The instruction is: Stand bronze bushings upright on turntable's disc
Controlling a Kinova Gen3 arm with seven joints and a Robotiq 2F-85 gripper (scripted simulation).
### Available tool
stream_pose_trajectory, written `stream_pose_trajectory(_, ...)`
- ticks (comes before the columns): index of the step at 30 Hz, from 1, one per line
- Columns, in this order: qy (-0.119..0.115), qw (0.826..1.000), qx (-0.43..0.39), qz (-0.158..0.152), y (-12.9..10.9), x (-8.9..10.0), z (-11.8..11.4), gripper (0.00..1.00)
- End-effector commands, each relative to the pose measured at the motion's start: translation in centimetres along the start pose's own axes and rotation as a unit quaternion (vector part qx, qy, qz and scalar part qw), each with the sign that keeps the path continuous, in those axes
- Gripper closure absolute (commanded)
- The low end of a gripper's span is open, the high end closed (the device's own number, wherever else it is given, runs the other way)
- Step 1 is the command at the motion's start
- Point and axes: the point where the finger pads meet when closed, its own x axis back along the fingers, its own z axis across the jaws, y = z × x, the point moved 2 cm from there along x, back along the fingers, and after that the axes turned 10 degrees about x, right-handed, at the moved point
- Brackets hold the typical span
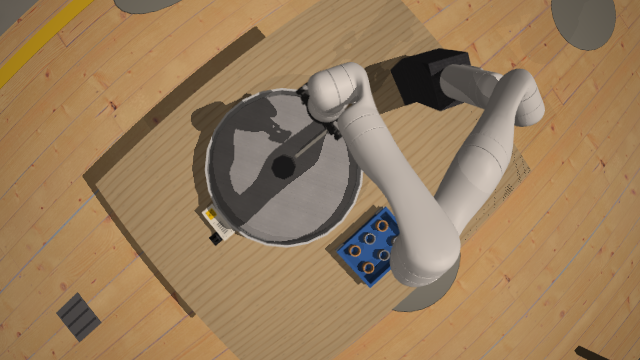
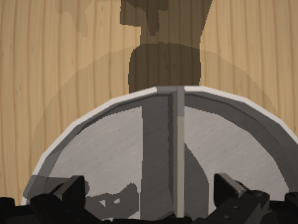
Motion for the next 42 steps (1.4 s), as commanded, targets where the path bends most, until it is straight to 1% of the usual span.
stream_pose_trajectory(1, 0.0, 1.0, 0.0, -0.001, 0.02, 0.06, -0.04, 0.0)
stream_pose_trajectory(5, 0.0, 1.0, 0.0, -0.001, 0.02, 0.06, -0.04, 0.0)
stream_pose_trajectory(6, 0.0, 1.0, 0.0, -0.001, 0.02, 0.06, -0.04, 0.88)
stream_pose_trajectory(39, 0.0, 1.0, 0.0, -0.001, 0.02, 0.06, -0.04, 0.88)
stream_pose_trajectory(40, 0.0, 1.0, 0.0, -0.001, 0.02, 0.06, -0.04, 0.86)
stream_pose_trajectory(42, 0.0, 1.0, 0.0, -0.001, 0.02, 0.06, -0.04, 0.86)
